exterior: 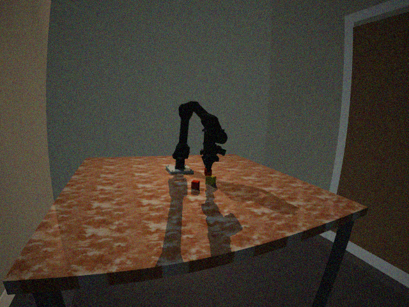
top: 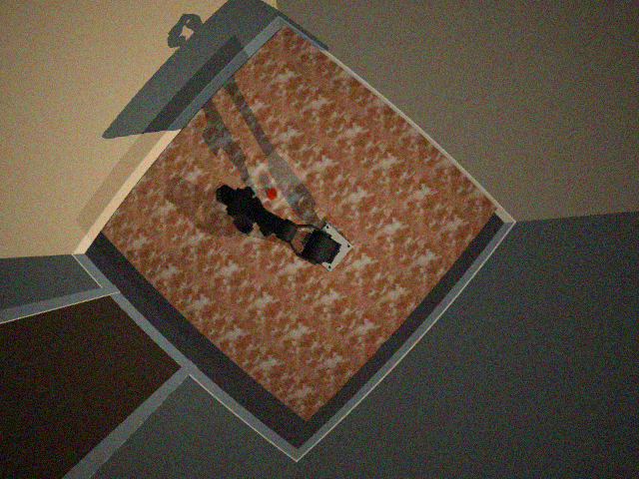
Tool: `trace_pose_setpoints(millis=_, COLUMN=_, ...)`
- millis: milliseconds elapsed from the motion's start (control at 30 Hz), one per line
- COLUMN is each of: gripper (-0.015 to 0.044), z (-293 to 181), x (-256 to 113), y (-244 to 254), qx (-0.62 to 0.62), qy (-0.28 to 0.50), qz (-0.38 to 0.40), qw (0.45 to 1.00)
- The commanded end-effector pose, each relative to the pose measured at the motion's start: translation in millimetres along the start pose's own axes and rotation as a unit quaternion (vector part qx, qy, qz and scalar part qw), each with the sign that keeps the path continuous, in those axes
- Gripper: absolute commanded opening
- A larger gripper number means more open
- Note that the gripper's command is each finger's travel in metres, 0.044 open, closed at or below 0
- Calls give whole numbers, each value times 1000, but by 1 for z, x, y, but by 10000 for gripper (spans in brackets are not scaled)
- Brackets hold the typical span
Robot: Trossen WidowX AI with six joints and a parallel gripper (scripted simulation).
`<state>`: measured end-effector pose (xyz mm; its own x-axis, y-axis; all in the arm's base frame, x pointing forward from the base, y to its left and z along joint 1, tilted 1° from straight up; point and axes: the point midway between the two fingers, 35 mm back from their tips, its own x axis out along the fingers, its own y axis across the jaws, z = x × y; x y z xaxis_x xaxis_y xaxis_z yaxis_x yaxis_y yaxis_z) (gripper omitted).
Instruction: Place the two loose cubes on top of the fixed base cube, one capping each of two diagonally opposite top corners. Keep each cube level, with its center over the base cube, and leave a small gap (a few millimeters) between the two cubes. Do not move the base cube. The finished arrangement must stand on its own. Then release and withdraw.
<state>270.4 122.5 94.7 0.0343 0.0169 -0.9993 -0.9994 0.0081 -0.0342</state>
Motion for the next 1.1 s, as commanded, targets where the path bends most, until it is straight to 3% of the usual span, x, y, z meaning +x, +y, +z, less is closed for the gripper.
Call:
trace_pose_setpoints(millis=0, gripper=105, z=-1, x=3, y=1, qx=-3, qy=2, qz=2, qw=1000)
trace_pose_setpoints(millis=767, gripper=105, z=-1, x=4, y=0, qx=-1, qy=2, qz=2, qw=1000)
trace_pose_setpoints(millis=900, gripper=205, z=-1, x=4, y=0, qx=-1, qy=2, qz=2, qw=1000)
trace_pose_setpoints(millis=1067, gripper=205, z=-1, x=4, y=0, qx=-1, qy=2, qz=2, qw=1000)
